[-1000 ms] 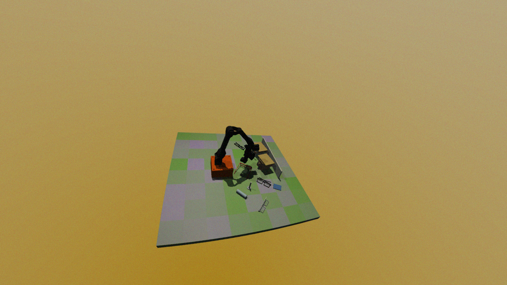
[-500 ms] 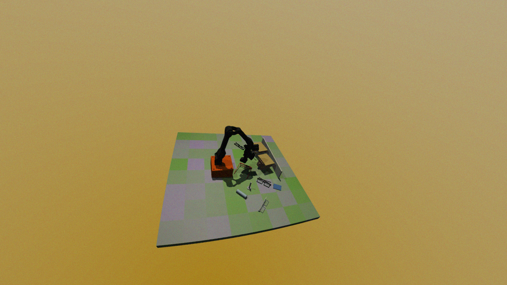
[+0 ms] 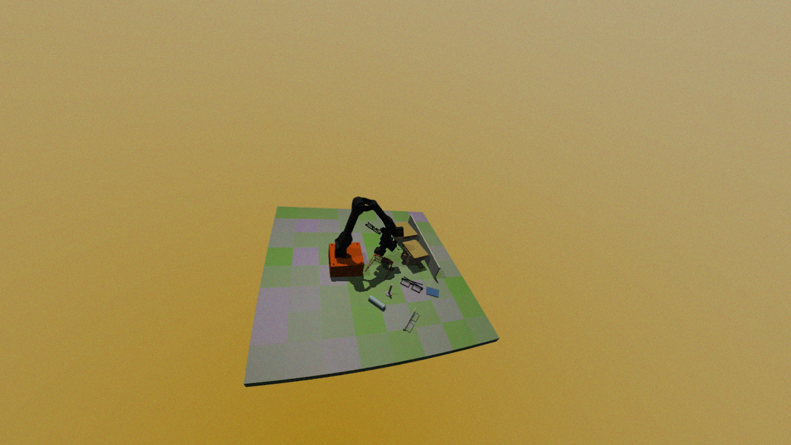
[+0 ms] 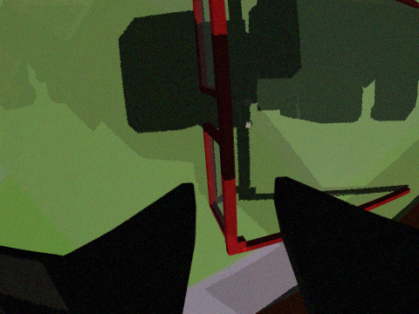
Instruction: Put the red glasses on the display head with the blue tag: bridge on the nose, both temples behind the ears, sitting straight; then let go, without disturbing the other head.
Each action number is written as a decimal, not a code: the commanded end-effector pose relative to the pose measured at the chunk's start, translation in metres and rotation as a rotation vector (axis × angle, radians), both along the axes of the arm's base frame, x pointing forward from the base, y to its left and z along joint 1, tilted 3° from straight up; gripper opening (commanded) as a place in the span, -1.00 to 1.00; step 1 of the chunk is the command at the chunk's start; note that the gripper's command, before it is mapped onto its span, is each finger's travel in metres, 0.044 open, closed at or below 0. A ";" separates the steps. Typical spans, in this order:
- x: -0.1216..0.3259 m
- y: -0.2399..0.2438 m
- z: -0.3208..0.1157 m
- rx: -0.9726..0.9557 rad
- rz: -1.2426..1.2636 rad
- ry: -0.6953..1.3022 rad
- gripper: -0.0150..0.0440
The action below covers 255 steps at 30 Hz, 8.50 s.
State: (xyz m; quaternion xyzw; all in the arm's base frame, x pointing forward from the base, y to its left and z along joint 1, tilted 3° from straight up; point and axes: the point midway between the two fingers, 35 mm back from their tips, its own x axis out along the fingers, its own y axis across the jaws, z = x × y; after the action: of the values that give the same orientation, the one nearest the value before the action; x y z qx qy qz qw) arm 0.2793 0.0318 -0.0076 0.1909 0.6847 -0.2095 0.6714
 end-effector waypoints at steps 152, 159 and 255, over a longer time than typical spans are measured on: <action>0.031 -0.177 0.116 -0.005 1.896 -0.450 -0.49; 0.027 -0.196 0.123 -0.092 2.067 -0.492 -0.49; 0.008 -0.089 0.067 0.067 2.448 -0.022 -0.49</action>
State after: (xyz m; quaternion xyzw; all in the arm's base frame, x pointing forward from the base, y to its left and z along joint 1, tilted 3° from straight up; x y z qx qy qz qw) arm 0.2912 -0.0687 0.0638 -0.5597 0.3901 0.5869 0.4360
